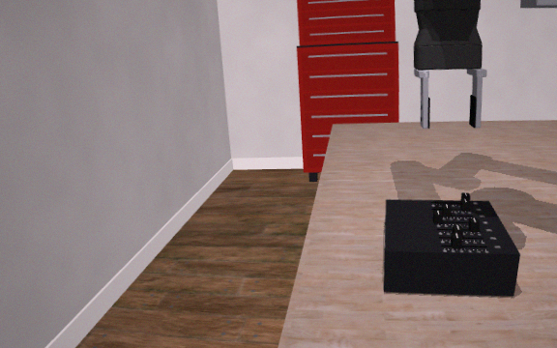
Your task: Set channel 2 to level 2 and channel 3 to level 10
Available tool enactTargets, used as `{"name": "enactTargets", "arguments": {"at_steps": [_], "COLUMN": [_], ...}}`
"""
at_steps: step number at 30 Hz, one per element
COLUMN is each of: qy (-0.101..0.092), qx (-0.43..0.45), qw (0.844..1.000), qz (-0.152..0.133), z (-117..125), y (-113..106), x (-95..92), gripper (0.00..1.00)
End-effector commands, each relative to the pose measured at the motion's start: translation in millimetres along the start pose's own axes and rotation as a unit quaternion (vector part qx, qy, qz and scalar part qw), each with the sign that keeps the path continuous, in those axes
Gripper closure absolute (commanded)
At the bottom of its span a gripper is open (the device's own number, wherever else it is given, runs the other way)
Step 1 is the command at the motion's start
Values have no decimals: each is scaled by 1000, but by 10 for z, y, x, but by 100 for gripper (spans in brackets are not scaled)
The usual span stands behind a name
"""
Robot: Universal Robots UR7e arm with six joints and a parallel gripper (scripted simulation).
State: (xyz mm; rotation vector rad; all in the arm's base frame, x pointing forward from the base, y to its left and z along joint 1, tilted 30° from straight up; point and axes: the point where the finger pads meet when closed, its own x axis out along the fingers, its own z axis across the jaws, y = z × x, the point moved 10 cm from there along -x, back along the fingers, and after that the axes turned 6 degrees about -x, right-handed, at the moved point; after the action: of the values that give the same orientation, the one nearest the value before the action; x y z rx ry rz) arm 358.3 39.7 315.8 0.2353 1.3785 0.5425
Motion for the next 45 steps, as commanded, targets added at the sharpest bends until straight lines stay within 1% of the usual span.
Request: {"name": "enactTargets", "arguments": {"at_steps": [1,8,10,14,17,20,22,25,27,31,37,42,44,45], "qy": [2,10,10,16,22,28,32,39,39,47,56,61,61,62], "qx": [24,101,101,165,221,281,323,385,385,466,573,641,641,653], "qw": [1000,995,995,986,975,959,946,922,922,883,817,764,764,754], "qz": [0,1,1,0,-1,-3,-5,-8,-8,-15,-26,-35,-35,-36], "z": [-14,-64,-64,-108,-149,-195,-229,-285,-285,-365,-489,-585,-585,-602], "y": [11,45,45,68,84,99,106,115,115,120,120,115,115,114], "x": [16,76,76,129,175,228,265,323,323,401,512,589,589,603], "gripper": [0,0,0,0,0,0,0,0,0,0,0,0,0,0]}}
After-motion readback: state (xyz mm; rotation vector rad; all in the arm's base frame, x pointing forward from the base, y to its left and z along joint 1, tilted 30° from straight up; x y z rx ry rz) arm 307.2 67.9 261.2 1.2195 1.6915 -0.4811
